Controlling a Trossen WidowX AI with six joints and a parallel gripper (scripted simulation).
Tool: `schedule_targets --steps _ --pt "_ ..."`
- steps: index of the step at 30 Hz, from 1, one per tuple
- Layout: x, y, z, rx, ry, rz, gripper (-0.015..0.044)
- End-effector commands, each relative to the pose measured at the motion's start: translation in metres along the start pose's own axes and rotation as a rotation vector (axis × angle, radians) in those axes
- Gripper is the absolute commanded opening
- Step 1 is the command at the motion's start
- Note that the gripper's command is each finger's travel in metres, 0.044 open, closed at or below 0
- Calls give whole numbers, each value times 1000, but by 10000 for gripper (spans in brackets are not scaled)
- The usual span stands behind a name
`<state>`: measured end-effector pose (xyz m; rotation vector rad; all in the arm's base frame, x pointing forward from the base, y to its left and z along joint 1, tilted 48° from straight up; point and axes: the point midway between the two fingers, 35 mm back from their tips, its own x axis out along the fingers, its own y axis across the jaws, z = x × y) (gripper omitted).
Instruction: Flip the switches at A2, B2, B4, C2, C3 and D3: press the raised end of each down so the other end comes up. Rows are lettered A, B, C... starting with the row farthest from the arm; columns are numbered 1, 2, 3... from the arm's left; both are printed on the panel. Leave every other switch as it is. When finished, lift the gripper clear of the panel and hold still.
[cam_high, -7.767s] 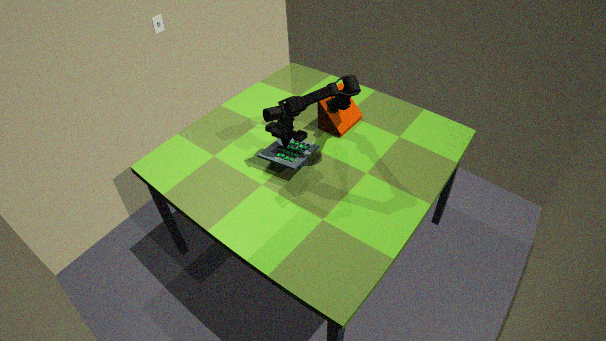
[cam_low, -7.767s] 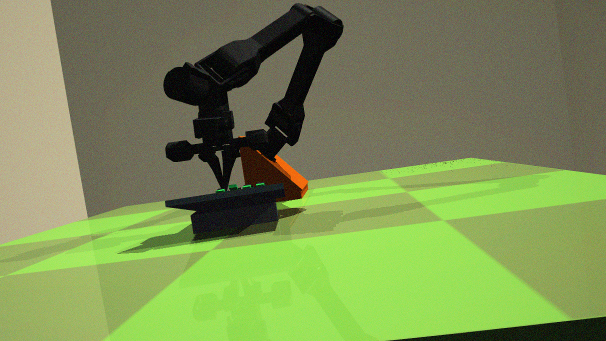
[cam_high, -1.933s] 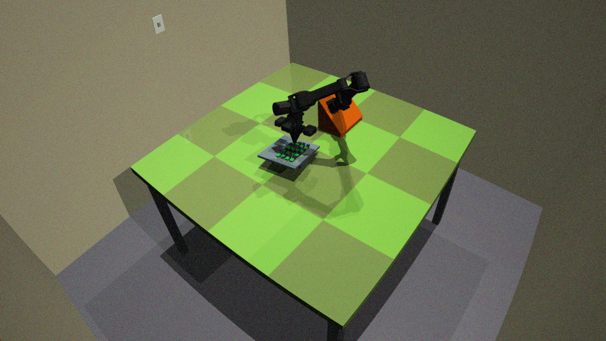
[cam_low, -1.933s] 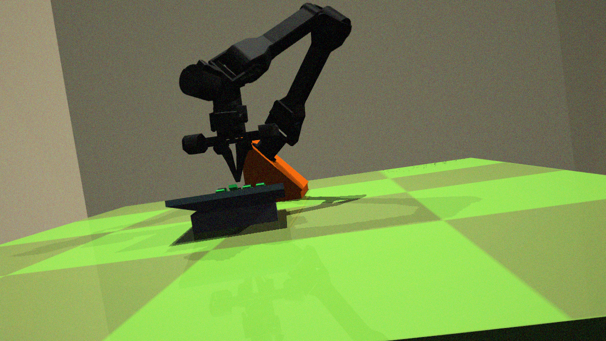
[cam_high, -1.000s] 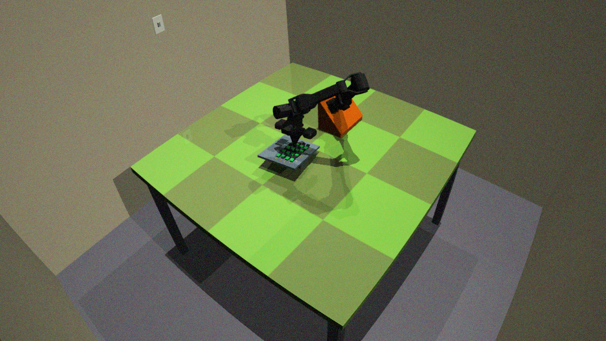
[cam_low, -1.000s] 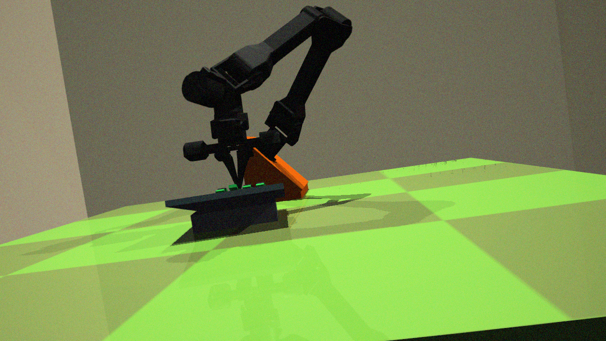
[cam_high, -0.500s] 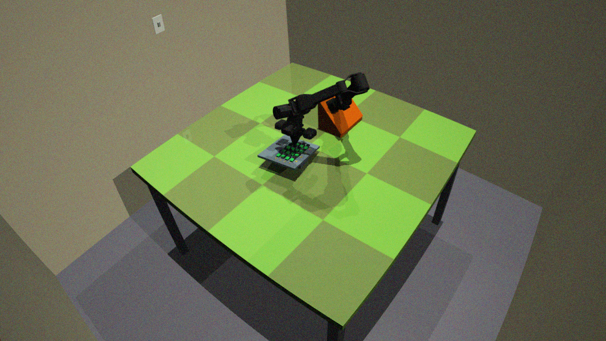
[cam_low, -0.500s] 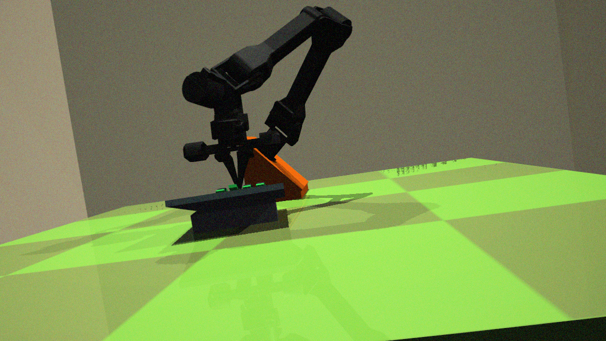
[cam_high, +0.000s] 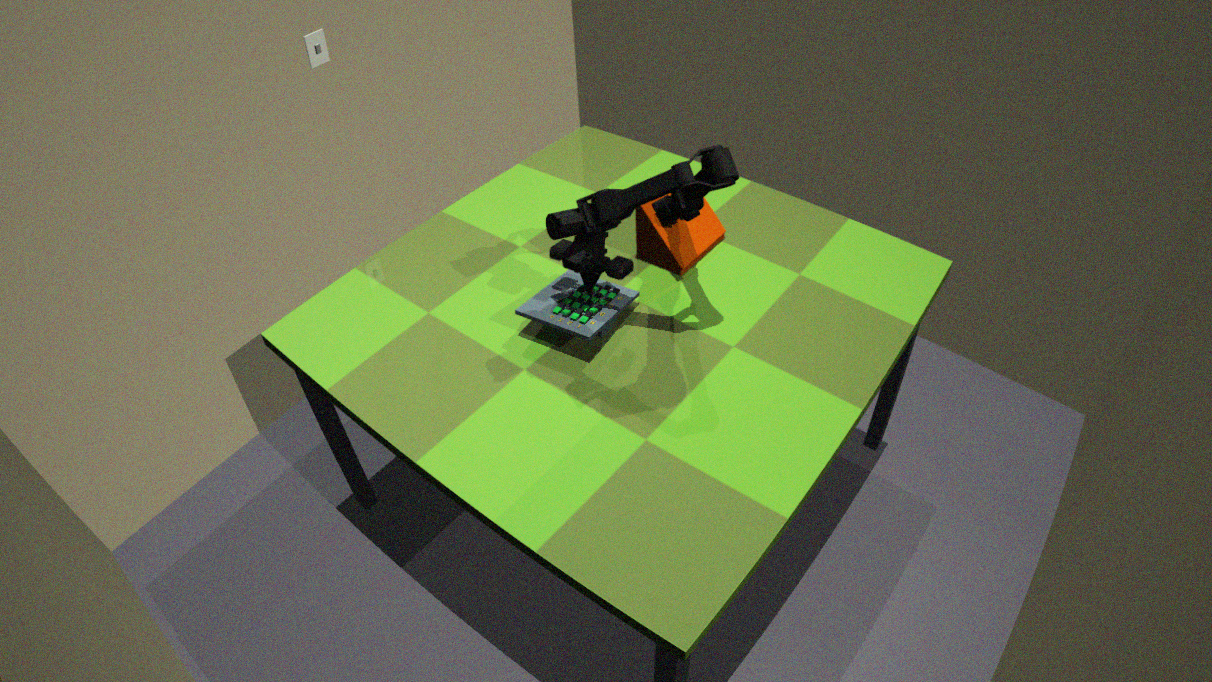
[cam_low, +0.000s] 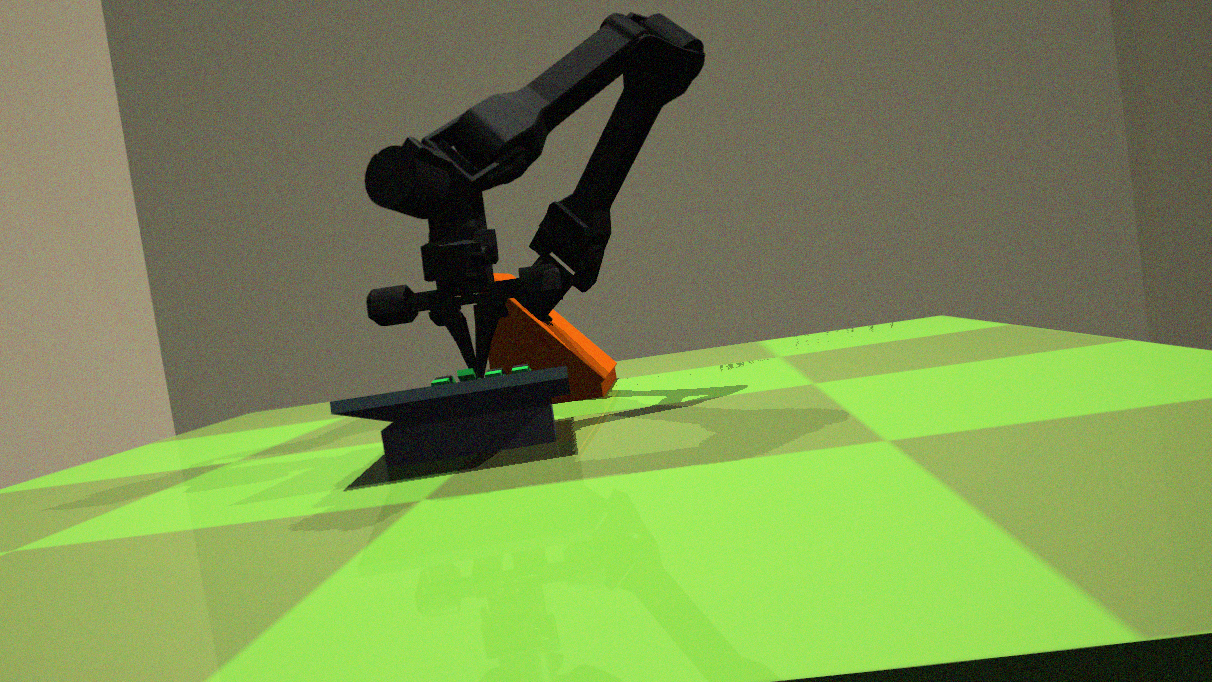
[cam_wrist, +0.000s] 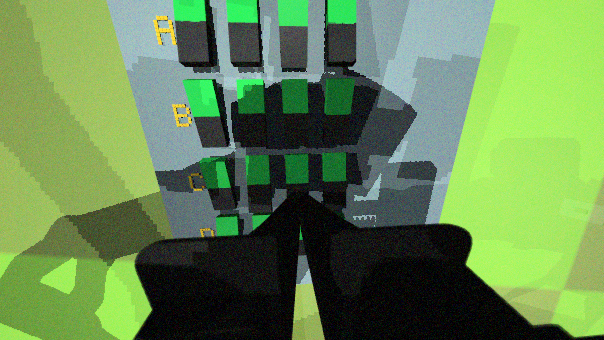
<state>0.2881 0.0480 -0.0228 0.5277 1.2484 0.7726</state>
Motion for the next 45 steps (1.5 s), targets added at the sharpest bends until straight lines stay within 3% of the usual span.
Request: schedule_targets --steps 1,16,23,36,41,45 --pt "1 0 0 1 -3 3 0" --pt "0 0 1 -1 0 -1 0" --pt "-62 0 3 1 25 0 0" --pt "-63 -1 -19 2 25 0 0" --pt "-30 0 -19 2 49 1 0" --pt "-28 0 -19 2 50 1 0"
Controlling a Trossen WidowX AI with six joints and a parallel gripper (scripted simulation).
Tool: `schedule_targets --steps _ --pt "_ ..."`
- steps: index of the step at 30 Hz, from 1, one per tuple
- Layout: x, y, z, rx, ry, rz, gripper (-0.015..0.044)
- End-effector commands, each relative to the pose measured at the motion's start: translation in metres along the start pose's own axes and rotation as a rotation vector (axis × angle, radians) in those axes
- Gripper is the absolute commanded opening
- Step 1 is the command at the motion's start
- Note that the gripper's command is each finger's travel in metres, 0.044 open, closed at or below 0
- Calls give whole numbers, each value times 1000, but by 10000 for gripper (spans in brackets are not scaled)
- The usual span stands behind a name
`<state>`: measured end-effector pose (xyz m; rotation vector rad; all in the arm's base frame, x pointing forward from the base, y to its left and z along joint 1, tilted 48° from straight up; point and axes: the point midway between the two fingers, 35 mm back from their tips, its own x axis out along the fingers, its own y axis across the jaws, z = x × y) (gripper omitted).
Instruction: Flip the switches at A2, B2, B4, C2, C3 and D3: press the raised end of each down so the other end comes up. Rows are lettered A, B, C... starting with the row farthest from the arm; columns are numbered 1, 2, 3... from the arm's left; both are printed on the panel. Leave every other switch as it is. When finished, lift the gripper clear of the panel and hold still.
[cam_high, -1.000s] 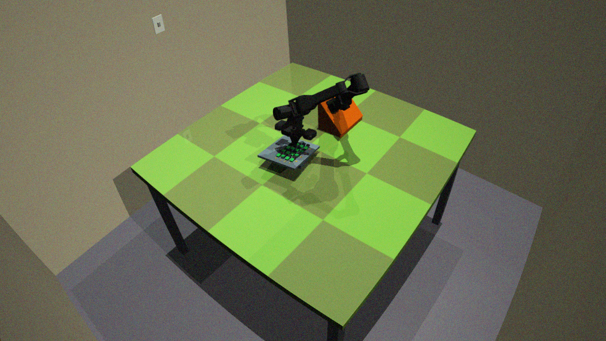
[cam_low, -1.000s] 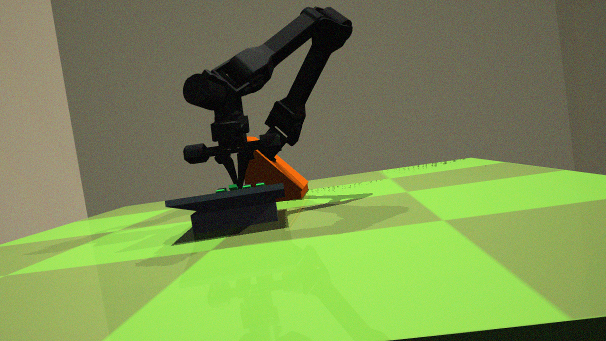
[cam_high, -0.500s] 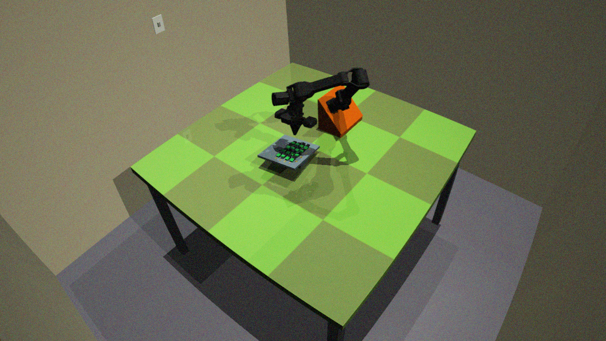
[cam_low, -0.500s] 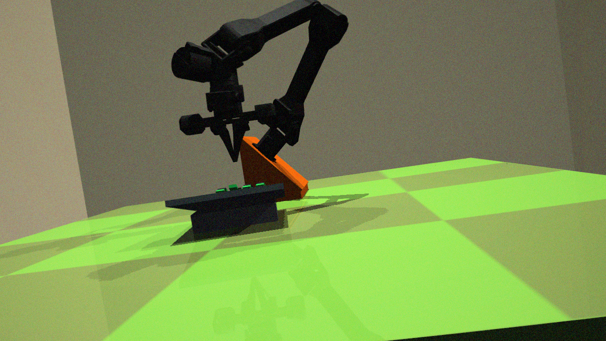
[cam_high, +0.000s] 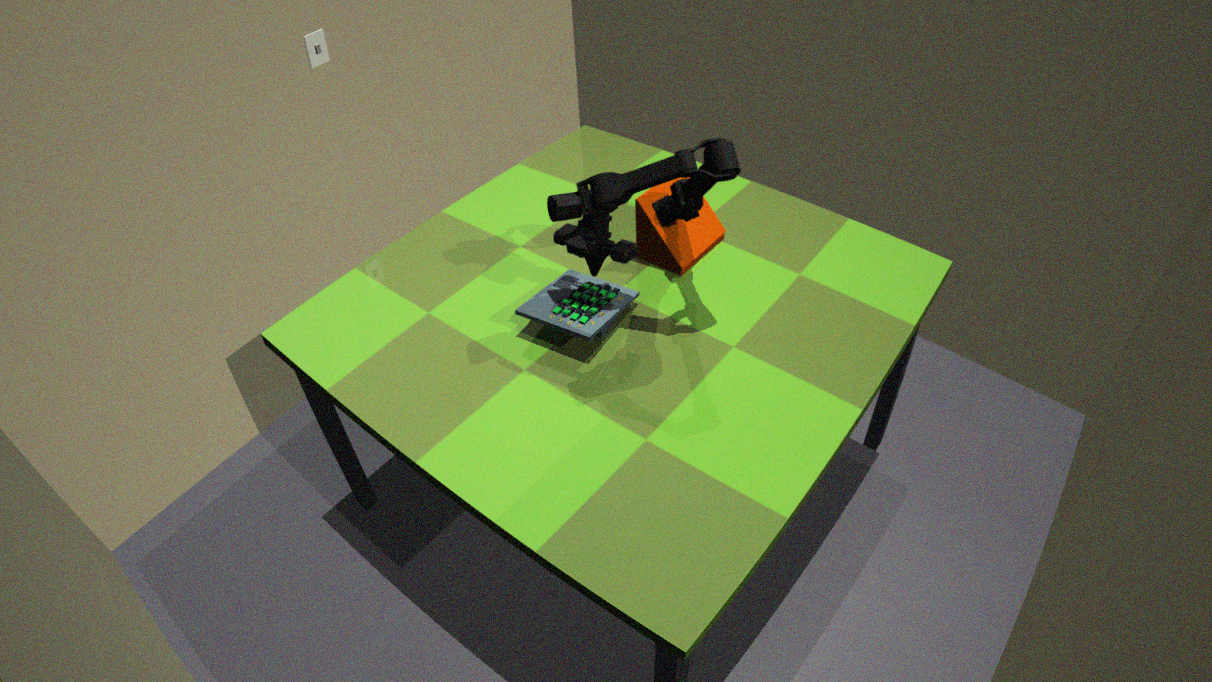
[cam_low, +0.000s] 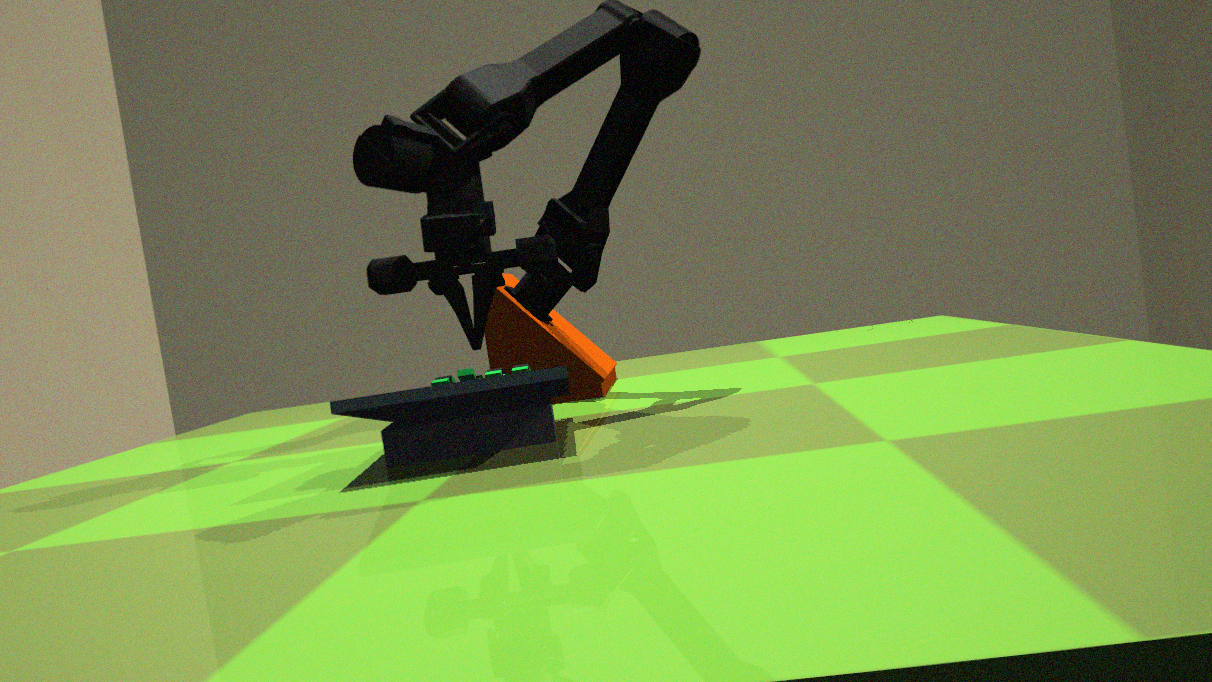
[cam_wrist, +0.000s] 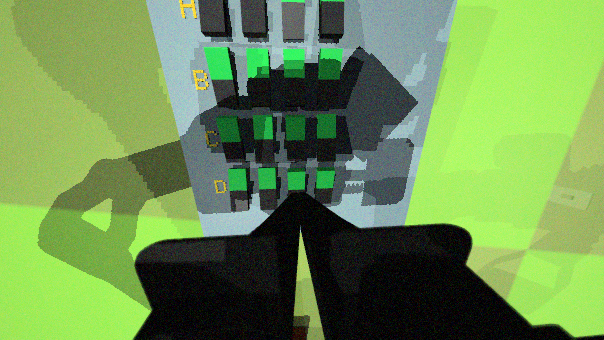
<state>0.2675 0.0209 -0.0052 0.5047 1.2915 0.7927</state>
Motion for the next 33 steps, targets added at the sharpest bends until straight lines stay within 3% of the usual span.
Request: schedule_targets --steps 1,33 --pt "7 0 -2 8 1 3 0" --pt "31 0 -1 8 0 4 0"
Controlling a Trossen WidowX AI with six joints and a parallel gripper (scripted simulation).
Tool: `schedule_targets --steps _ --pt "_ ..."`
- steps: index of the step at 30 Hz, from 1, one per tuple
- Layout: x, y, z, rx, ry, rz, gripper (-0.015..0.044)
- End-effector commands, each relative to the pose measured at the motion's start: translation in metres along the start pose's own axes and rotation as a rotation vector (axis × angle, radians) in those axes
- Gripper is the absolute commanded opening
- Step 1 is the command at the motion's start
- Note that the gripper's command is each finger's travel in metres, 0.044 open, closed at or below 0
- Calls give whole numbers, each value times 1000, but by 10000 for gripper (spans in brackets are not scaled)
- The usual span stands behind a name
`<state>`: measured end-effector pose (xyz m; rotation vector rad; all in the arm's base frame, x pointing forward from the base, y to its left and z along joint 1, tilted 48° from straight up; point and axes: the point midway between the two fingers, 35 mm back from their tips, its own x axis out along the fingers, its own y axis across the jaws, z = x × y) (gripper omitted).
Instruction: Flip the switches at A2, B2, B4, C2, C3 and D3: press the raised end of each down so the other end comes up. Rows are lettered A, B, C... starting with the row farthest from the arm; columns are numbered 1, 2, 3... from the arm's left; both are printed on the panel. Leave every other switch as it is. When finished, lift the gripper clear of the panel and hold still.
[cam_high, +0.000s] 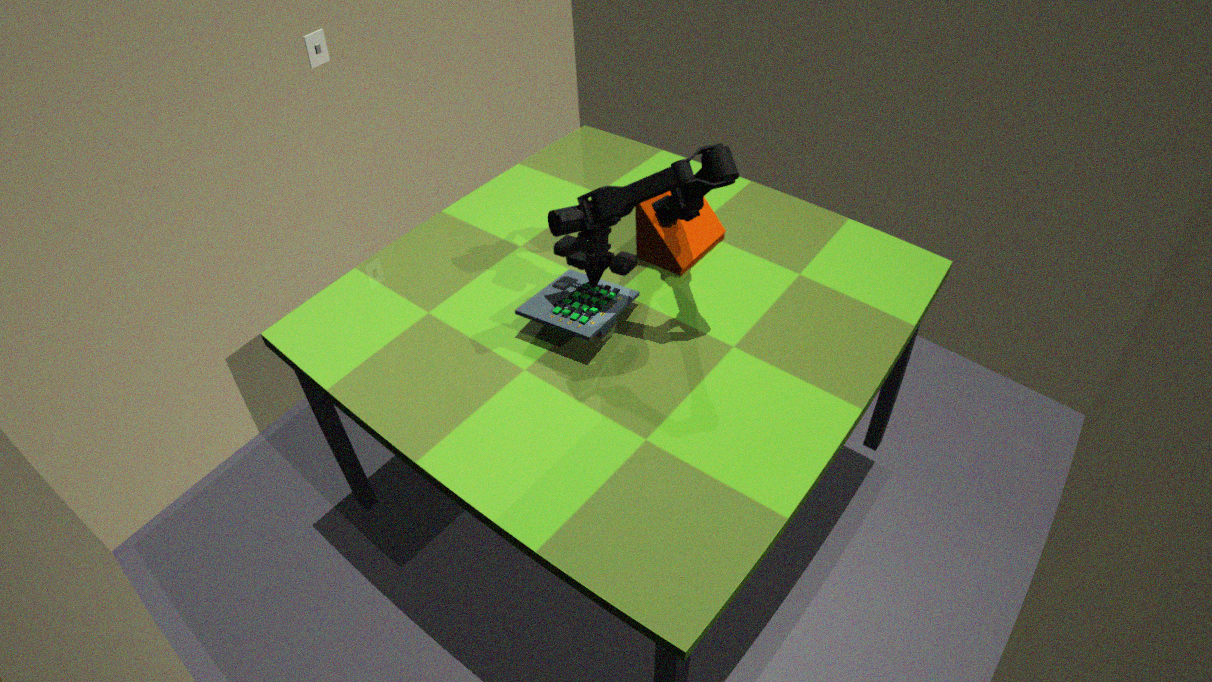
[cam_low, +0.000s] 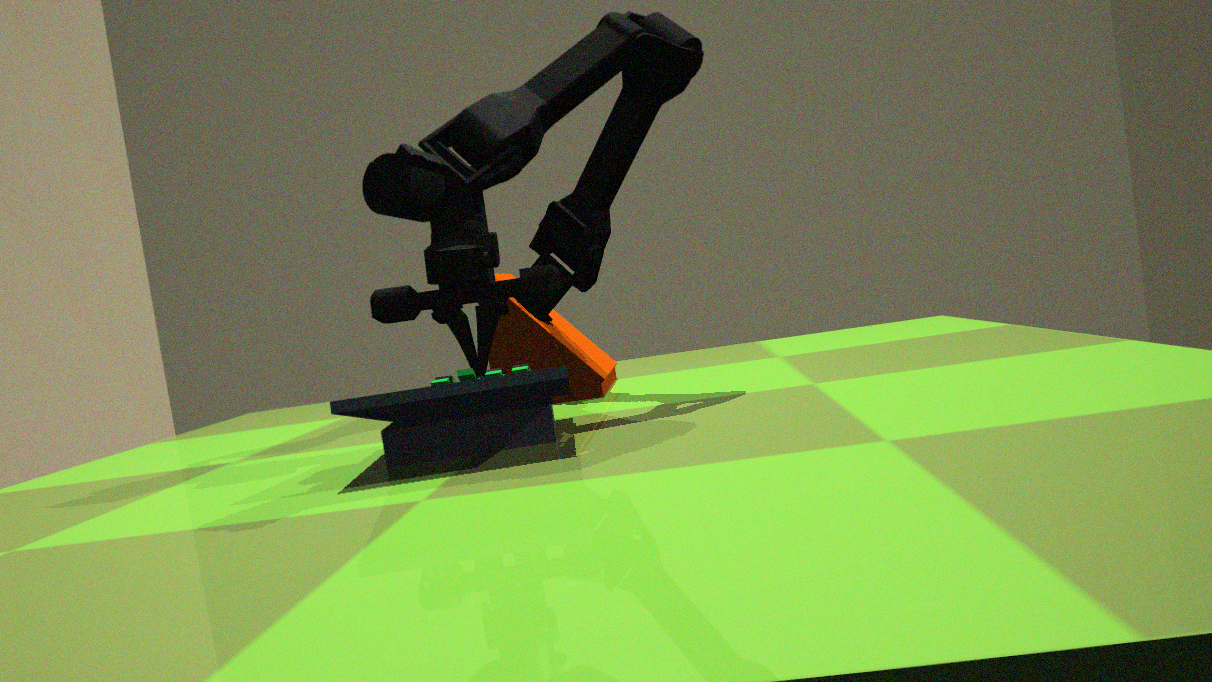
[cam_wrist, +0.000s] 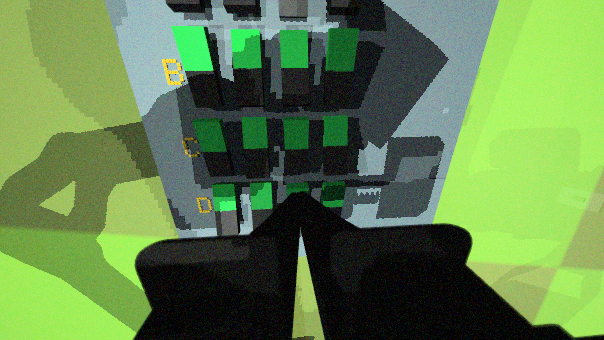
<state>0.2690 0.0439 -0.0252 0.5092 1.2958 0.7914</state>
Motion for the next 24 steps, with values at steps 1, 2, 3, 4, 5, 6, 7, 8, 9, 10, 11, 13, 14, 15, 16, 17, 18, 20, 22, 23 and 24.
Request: schedule_targets --steps 1,2,3,4,5,6,7,8,9,10,11,13,14,15,16,17,18,20,22,23,24 --pt "0 0 0 3 -2 3 0" --pt "0 0 0 3 -2 3 0" --pt "0 0 0 3 -2 3 0" --pt "0 0 0 3 -2 3 0" --pt "0 0 0 3 -2 3 0" --pt "0 0 0 3 -2 3 0" --pt "0 0 0 3 -2 3 0" --pt "0 0 0 3 -2 3 0" --pt "0 0 0 3 -2 3 0" --pt "1 0 0 3 -2 3 0" --pt "1 0 0 3 -2 3 0" --pt "1 0 0 3 -2 3 0" --pt "1 0 0 3 -2 3 0" --pt "1 0 0 3 -2 3 0" --pt "1 0 0 3 -2 3 0" --pt "2 0 0 3 -2 3 0" --pt "2 0 0 3 -2 3 0" --pt "2 0 0 3 -2 3 0" --pt "2 0 0 3 -2 3 0" --pt "2 0 0 3 -2 3 0" --pt "2 0 0 3 -2 3 0"
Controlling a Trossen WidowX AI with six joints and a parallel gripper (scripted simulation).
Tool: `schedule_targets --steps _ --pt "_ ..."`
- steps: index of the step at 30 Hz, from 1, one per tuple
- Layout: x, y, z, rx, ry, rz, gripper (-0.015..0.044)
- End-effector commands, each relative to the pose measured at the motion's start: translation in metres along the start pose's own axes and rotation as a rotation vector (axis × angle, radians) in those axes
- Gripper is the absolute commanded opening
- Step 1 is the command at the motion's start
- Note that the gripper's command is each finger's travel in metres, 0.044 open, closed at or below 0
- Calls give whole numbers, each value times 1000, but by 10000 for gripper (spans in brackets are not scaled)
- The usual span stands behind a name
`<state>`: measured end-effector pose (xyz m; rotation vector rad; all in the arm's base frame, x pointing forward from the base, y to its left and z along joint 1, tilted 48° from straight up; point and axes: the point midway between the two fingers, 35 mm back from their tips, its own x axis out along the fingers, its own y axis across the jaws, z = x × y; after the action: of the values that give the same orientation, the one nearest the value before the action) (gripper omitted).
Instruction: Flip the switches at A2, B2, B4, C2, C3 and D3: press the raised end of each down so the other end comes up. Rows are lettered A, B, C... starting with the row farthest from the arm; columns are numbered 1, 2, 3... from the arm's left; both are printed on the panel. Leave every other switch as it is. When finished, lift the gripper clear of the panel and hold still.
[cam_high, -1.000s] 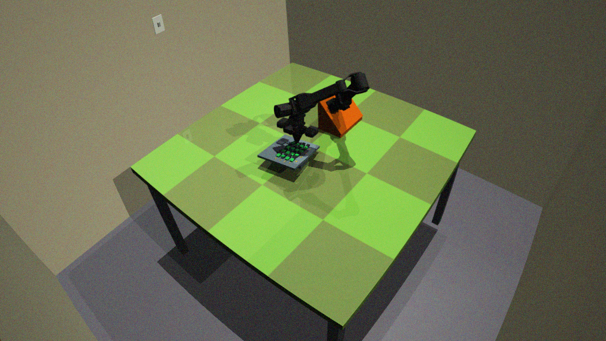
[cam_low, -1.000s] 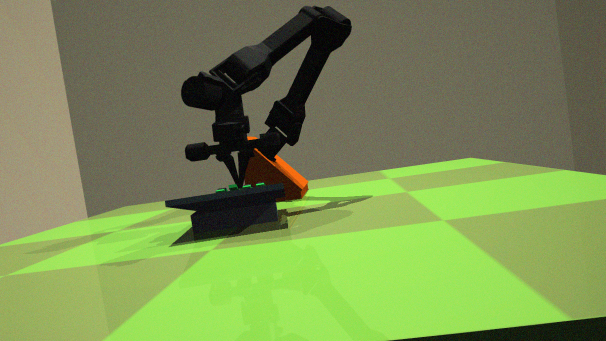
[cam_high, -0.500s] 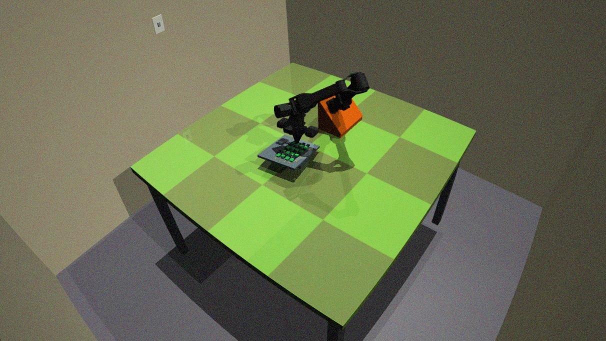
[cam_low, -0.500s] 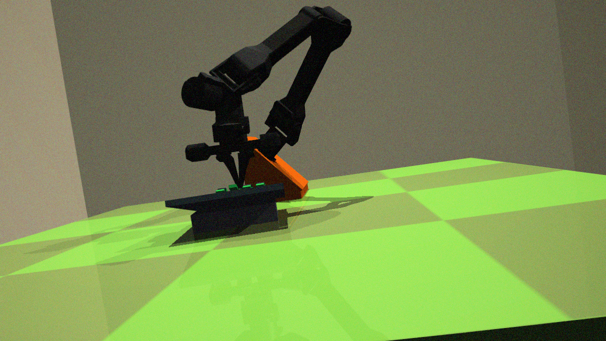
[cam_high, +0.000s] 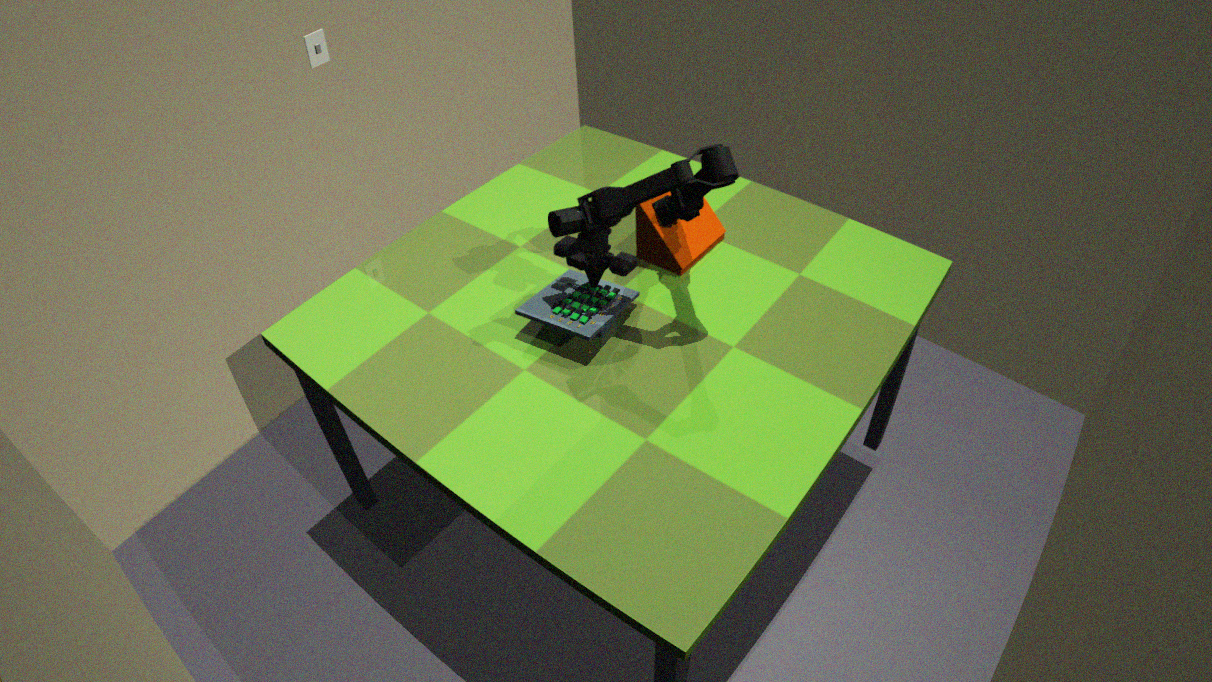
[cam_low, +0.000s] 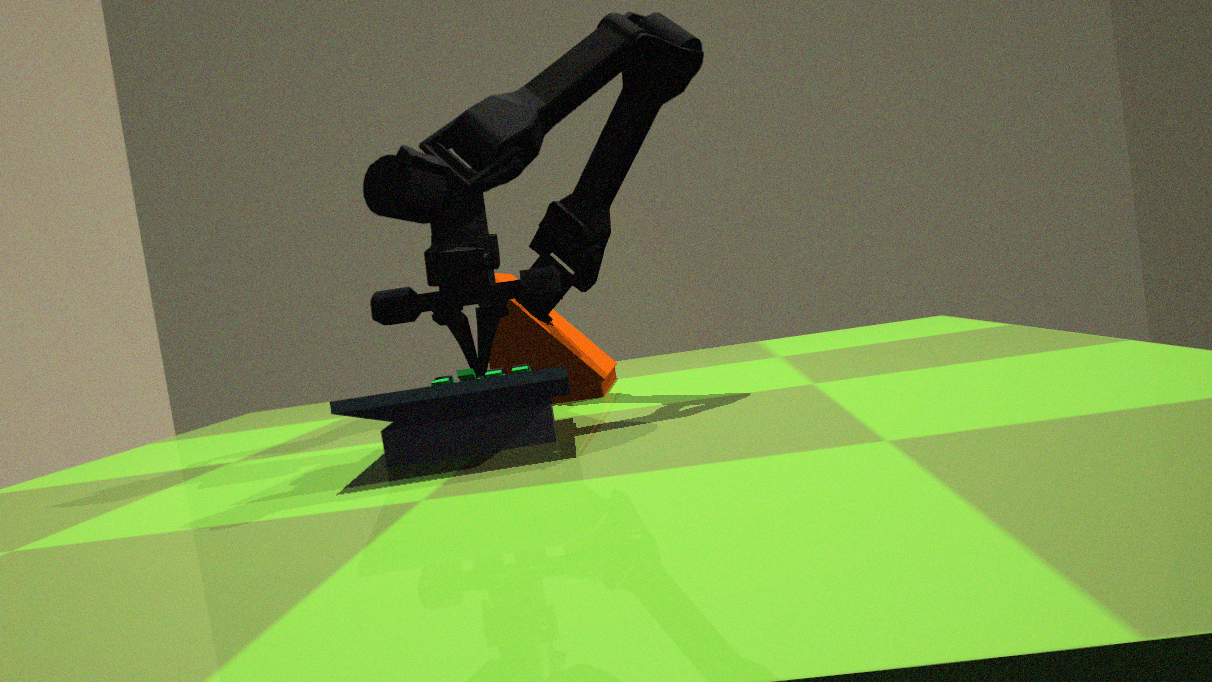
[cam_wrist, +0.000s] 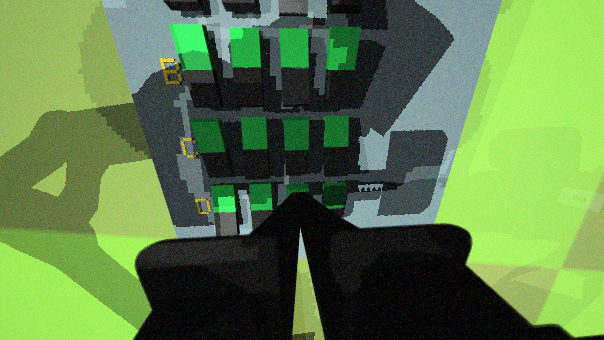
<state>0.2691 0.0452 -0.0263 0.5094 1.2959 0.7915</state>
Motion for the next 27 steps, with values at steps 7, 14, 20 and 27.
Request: schedule_targets --steps 7,14,20,27 --pt "2 0 0 3 -2 3 0" --pt "3 0 0 3 -2 3 0" --pt "3 0 0 3 -2 3 0" --pt "4 0 0 3 -2 3 0"
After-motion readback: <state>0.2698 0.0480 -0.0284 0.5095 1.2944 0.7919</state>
